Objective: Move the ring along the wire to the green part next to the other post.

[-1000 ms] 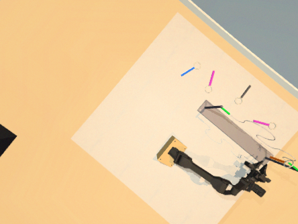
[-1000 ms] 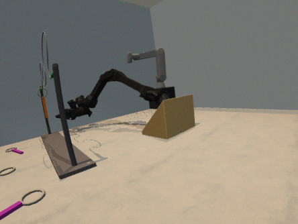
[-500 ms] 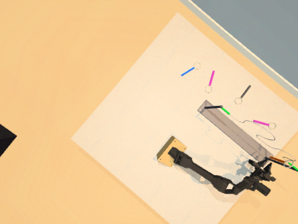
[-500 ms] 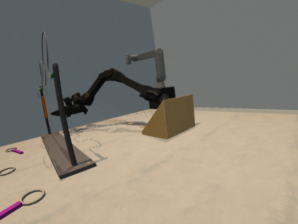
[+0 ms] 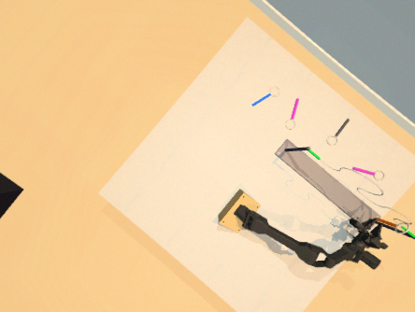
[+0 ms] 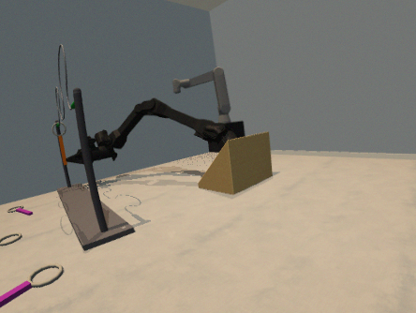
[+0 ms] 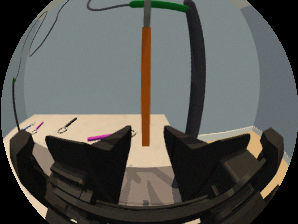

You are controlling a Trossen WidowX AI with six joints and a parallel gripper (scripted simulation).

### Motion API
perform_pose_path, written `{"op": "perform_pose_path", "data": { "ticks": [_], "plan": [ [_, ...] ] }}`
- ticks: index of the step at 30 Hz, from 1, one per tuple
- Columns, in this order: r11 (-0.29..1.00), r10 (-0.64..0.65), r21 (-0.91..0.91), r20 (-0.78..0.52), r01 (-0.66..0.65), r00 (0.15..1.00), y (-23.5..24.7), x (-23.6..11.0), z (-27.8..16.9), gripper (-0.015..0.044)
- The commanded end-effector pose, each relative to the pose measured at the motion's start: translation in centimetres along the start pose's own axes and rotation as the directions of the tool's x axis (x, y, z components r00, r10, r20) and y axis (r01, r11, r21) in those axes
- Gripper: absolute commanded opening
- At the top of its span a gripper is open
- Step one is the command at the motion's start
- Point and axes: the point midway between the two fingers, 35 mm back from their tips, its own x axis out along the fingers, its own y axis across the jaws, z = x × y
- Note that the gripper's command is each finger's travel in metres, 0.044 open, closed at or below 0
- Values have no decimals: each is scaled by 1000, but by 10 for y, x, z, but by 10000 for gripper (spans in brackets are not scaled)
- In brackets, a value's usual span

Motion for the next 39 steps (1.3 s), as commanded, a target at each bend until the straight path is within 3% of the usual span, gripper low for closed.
{"op": "perform_pose_path", "data": {
  "ticks": [1,22,39],
  "plan": [
    [1000,-1,-8,4,1,1000,-1,9,3,160],
    [1000,-3,-7,5,3,1000,1,42,4,160],
    [1000,-3,-7,5,3,1000,1,43,4,160]
  ]
}}
